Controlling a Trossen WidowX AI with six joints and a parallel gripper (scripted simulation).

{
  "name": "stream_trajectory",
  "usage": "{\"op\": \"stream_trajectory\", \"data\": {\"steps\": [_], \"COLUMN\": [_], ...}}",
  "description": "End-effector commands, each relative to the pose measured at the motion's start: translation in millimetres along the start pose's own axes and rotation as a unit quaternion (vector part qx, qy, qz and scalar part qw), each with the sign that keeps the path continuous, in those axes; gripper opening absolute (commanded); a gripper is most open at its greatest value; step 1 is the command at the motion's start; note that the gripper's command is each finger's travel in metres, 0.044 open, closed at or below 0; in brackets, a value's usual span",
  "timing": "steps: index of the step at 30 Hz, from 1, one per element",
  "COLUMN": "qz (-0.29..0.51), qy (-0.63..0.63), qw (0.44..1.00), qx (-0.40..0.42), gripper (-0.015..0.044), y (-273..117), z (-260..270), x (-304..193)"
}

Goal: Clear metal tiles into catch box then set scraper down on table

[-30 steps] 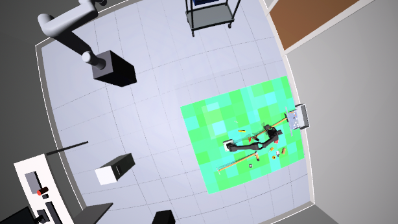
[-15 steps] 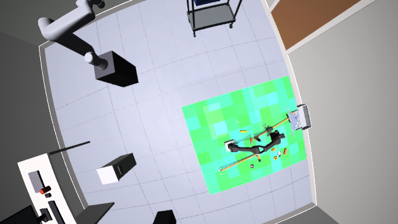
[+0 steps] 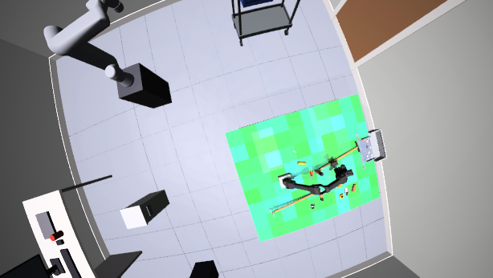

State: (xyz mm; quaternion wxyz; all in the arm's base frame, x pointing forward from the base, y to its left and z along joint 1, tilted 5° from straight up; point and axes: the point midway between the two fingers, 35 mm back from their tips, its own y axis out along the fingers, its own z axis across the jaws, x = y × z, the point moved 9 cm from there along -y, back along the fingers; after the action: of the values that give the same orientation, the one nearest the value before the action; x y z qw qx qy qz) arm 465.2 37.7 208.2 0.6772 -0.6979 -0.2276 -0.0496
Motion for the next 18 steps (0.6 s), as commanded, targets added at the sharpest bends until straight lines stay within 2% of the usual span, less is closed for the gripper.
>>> {"op": "stream_trajectory", "data": {"steps": [1,18], "qz": [-0.006,-0.035], "qy": [-0.002,-0.001], "qw": [1.0,0.999], "qx": [0.002,0.002], "gripper": [0.044,0.044], "y": [-9.1,-45.2], "z": [-1.6,-6.6], "x": [-7.8,-38.8]}}
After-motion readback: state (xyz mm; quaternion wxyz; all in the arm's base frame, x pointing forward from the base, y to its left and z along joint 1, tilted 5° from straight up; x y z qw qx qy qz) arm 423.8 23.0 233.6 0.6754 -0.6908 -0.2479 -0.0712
